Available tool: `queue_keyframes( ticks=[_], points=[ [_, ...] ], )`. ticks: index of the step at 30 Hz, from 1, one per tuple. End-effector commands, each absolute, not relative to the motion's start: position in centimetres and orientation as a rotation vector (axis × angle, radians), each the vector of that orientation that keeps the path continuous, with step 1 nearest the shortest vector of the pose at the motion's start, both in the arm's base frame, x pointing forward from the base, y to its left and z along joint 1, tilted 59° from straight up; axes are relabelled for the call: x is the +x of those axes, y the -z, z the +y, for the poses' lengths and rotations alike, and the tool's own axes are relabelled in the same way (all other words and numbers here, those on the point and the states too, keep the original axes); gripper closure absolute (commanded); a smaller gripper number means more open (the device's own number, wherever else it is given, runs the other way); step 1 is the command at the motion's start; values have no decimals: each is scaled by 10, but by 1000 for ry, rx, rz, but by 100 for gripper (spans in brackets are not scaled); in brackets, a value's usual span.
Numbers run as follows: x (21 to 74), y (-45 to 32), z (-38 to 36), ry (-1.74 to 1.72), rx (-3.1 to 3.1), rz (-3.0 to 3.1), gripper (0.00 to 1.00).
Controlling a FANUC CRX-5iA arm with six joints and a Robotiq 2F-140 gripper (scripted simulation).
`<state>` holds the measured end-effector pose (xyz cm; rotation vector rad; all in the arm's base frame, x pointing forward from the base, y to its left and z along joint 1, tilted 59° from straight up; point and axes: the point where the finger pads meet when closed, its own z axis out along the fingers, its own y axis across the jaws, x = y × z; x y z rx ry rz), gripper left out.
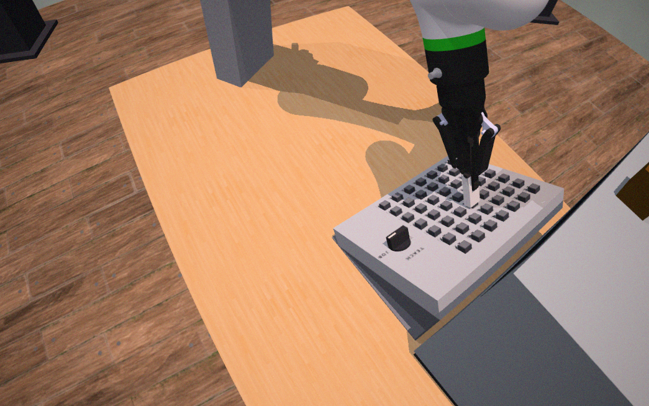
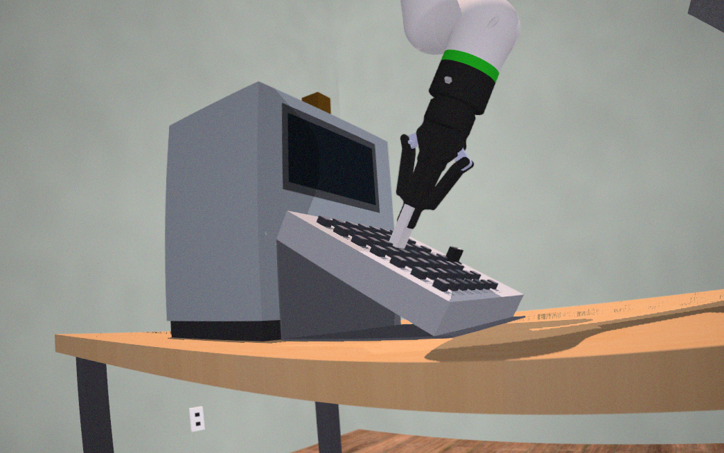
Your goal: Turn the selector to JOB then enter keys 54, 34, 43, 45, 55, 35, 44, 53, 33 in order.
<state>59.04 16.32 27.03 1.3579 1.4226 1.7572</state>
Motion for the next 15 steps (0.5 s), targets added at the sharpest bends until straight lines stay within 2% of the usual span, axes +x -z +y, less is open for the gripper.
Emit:
queue_keyframes(
  ticks=[1,15],
  points=[
    [588,-270,162,-1757,1358,1422,100],
    [570,-271,153,-1757,1358,1422,100]
  ],
)
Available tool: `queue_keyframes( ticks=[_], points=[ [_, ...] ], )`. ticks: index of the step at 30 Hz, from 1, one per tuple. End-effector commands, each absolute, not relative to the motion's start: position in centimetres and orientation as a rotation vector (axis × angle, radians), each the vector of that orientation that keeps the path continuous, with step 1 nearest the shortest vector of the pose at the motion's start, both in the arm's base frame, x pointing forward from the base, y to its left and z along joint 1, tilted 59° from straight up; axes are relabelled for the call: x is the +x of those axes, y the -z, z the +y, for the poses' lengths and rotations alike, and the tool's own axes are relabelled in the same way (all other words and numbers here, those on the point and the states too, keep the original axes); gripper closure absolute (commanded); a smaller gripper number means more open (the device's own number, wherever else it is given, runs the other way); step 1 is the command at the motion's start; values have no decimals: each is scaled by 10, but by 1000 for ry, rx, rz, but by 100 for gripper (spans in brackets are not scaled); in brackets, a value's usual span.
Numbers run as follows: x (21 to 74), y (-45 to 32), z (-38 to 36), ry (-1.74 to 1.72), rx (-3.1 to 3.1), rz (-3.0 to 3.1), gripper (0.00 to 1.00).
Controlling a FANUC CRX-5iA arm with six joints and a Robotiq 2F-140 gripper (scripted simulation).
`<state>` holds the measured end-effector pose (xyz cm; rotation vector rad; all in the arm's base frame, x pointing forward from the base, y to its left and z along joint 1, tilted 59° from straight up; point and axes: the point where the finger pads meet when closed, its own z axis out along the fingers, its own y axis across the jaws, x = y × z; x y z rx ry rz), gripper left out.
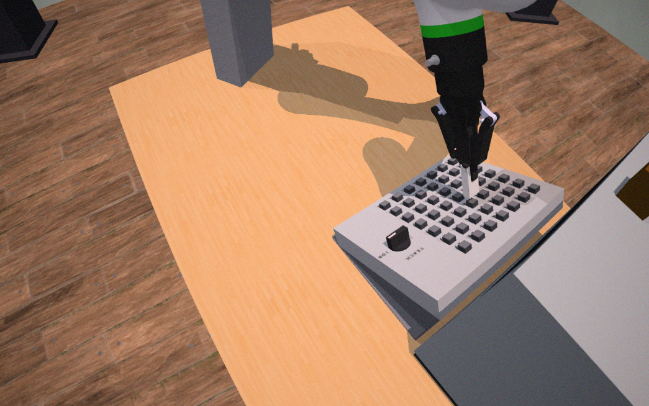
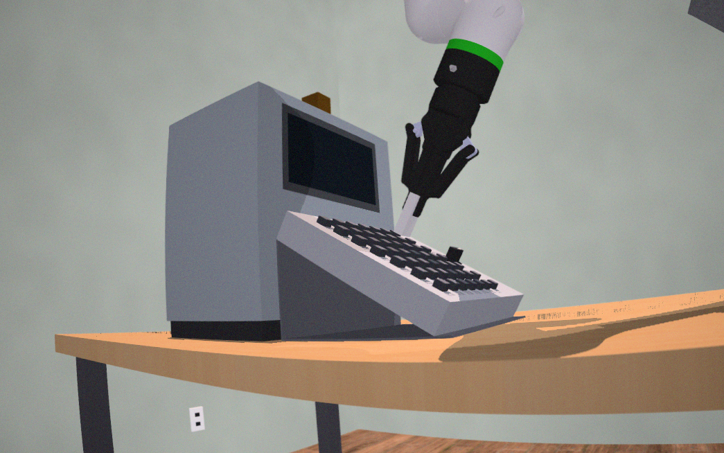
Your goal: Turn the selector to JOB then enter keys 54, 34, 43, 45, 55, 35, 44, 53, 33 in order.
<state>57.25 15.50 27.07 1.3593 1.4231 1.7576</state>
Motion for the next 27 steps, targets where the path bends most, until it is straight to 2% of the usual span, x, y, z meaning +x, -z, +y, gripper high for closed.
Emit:
queue_keyframes(
  ticks=[1,27],
  points=[
    [569,-271,153,-1757,1358,1422,100],
    [559,-272,148,-1757,1358,1422,100]
  ],
)
